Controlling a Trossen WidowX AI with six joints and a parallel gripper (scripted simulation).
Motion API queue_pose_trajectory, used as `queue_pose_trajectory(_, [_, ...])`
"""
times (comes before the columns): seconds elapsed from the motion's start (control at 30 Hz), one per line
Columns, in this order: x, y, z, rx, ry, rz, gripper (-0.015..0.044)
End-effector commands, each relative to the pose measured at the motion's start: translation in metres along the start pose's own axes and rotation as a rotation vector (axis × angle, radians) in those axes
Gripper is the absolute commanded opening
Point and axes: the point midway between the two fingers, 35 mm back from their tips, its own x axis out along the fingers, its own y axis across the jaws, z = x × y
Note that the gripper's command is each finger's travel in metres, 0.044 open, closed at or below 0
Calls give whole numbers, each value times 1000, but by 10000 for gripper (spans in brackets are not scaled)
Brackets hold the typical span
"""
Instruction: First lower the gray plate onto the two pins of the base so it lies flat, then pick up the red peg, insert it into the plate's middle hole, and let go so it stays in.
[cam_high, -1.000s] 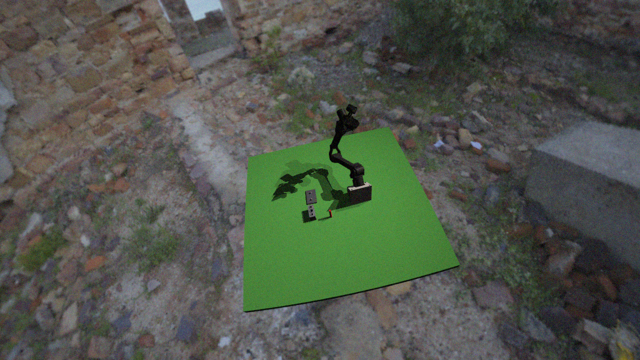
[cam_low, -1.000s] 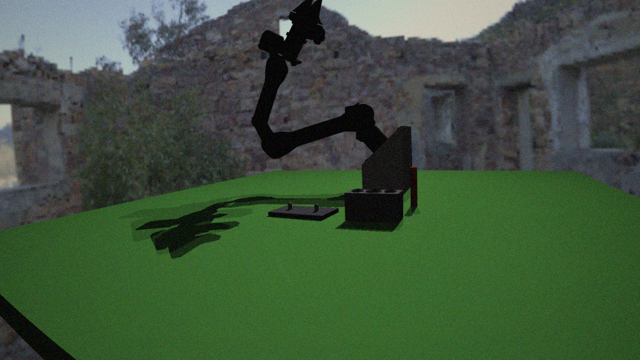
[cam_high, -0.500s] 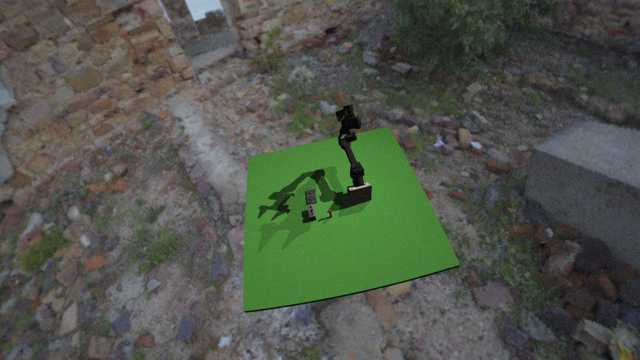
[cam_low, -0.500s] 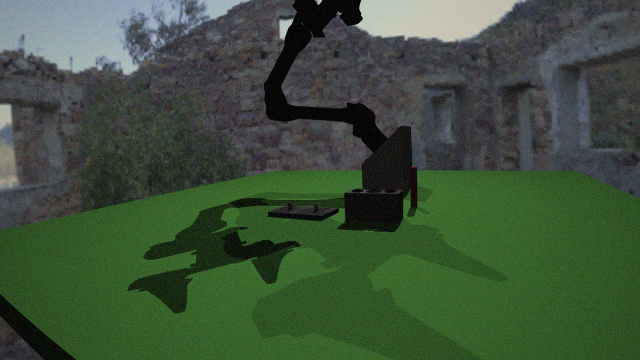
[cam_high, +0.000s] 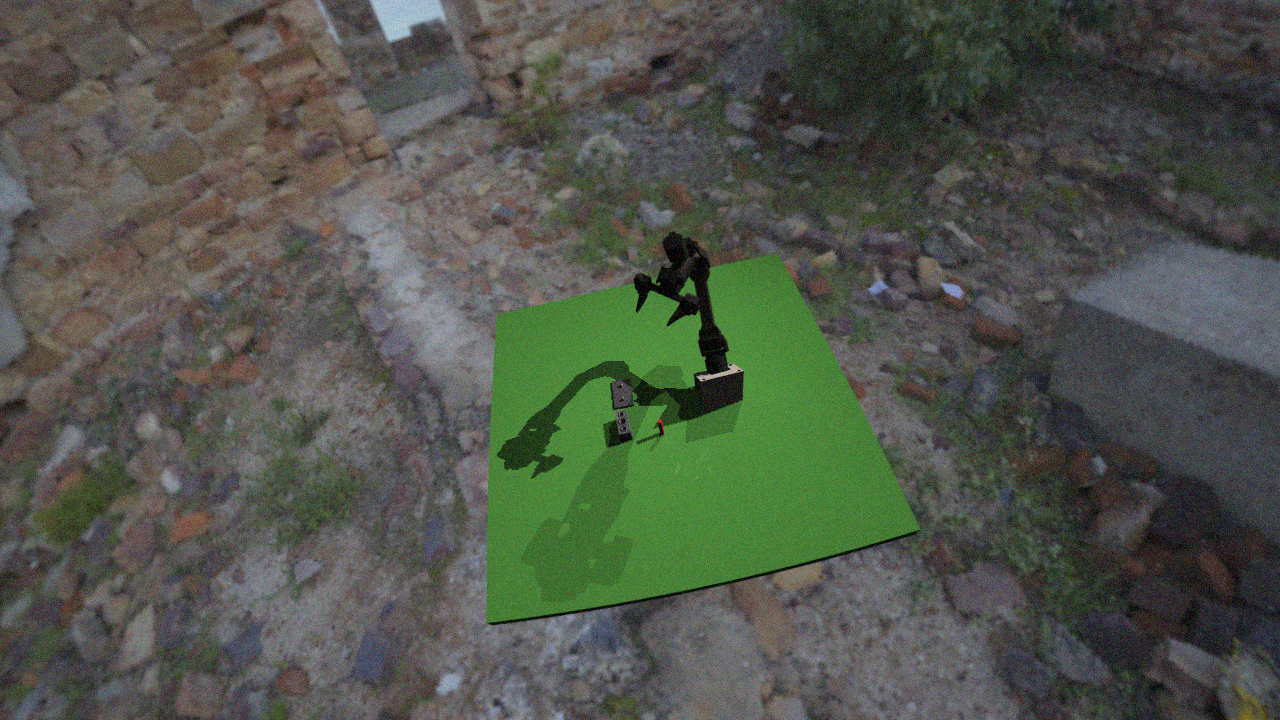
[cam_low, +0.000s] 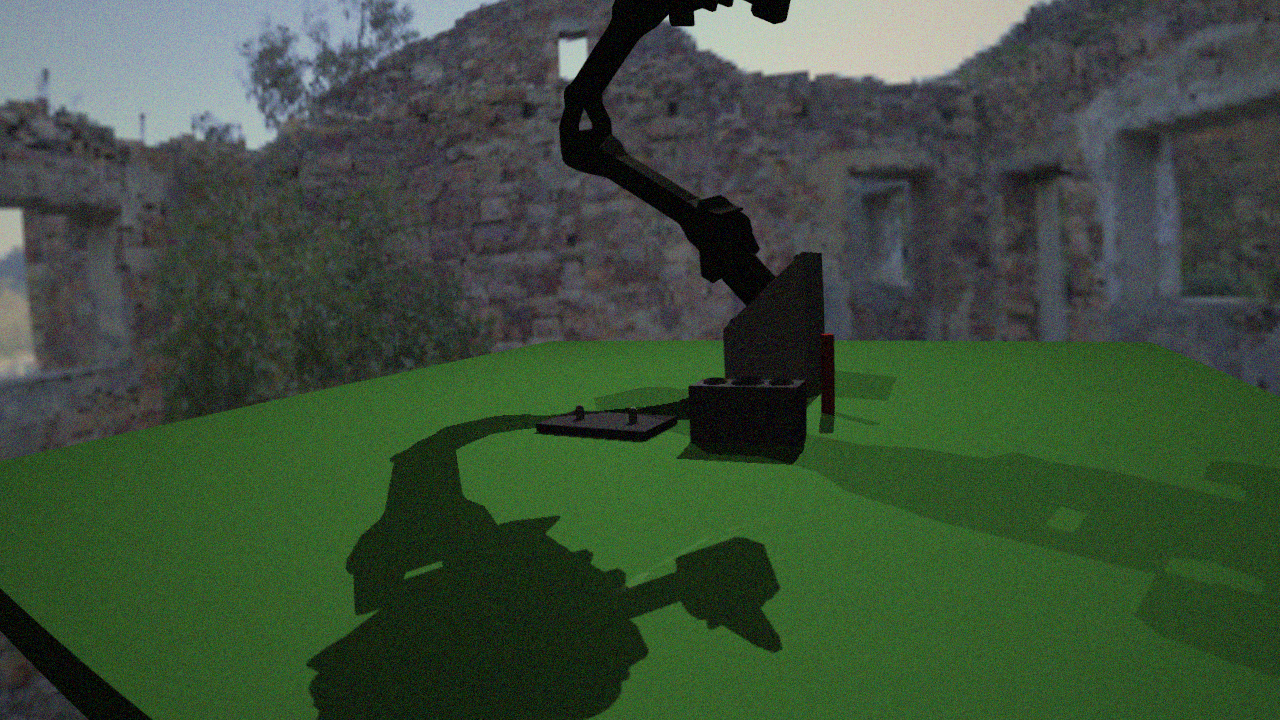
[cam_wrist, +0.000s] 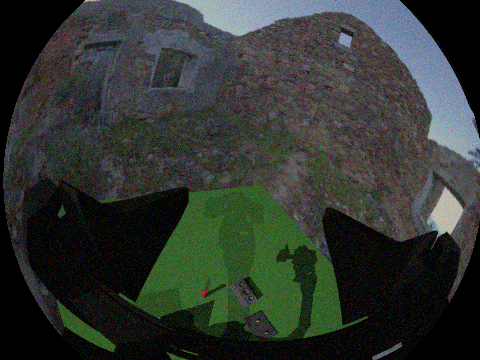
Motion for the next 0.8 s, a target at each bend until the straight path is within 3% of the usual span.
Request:
queue_pose_trajectory(0.0, [58, -21, -41, 426, 260, -87, 440])
queue_pose_trajectory(0.4, [141, -54, -139, 1270, 617, -492, 440])
queue_pose_trajectory(0.77, [184, -66, -242, 1872, 785, -1097, 440])
